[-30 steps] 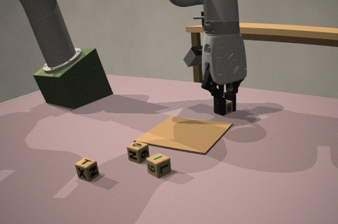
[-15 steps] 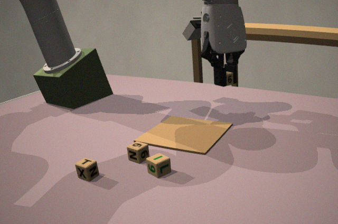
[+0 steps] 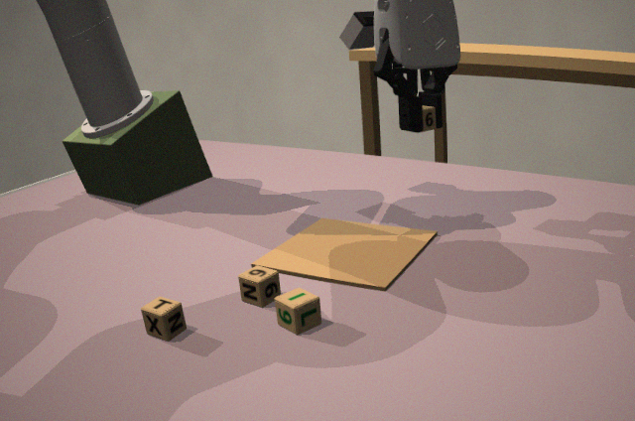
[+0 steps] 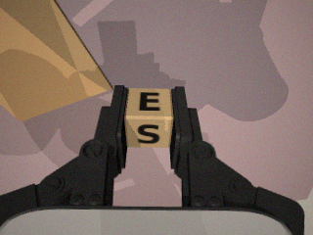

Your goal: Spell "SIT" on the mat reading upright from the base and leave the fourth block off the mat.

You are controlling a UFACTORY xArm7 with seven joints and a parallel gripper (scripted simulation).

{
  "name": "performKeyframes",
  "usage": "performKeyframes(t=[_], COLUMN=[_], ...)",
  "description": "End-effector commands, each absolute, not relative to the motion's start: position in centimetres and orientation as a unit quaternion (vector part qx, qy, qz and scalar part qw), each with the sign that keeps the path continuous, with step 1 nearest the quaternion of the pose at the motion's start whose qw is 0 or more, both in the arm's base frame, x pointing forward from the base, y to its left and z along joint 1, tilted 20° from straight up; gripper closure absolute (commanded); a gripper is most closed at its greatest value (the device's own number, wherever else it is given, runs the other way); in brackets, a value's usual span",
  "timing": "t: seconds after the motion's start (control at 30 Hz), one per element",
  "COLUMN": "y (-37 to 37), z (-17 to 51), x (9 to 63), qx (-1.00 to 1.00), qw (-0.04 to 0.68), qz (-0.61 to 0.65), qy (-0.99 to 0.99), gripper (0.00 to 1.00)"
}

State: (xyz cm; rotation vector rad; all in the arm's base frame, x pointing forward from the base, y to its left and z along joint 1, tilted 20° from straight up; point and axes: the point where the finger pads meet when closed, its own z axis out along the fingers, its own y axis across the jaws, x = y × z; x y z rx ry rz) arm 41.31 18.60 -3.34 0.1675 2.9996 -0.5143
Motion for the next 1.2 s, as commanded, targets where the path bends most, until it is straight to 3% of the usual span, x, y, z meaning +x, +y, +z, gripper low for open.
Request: performKeyframes(t=[0.0,1.17], y=[18.8,16.9], z=[-3.2,-2.7], x=[41.4,41.3], qx=[0.053,-0.279], qw=[0.048,-0.018], qz=[-0.167,-0.169], qy=[0.983,0.945], gripper=[0.79,0.79])
